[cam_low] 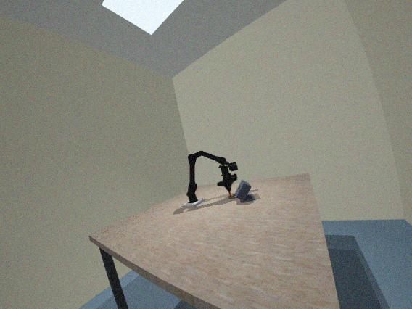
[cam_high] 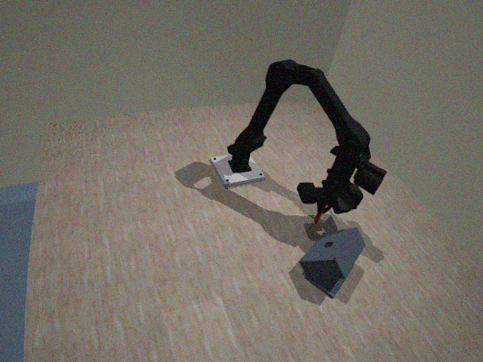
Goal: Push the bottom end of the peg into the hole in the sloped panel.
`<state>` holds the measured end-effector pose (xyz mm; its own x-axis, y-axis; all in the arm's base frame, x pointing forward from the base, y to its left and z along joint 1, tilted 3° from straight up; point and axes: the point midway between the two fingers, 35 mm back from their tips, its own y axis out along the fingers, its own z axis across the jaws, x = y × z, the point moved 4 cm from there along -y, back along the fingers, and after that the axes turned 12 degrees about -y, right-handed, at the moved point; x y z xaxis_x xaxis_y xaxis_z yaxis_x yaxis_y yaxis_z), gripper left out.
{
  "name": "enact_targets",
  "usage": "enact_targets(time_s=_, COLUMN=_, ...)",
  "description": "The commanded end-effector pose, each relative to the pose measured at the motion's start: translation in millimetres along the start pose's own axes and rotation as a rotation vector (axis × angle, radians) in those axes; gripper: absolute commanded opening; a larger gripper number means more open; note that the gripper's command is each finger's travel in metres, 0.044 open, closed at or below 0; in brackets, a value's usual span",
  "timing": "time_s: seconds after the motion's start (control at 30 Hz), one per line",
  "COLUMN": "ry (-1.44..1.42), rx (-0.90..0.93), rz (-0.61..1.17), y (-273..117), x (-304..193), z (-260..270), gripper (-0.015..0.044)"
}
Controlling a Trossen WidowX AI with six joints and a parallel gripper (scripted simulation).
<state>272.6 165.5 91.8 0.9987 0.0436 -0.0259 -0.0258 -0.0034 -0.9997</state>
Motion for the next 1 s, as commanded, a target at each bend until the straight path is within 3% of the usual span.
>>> enact_targets(time_s=0.0, ry=0.000, rx=0.000, rz=0.000, y=0, x=0, z=0, gripper=0.0000)
enact_targets(time_s=0.3, ry=0.000, rx=0.000, rz=0.000, y=-6, x=1, z=0, gripper=0.0000)
enact_targets(time_s=0.97, ry=-0.003, rx=0.004, rz=0.001, y=-76, x=4, z=1, gripper=0.0000)
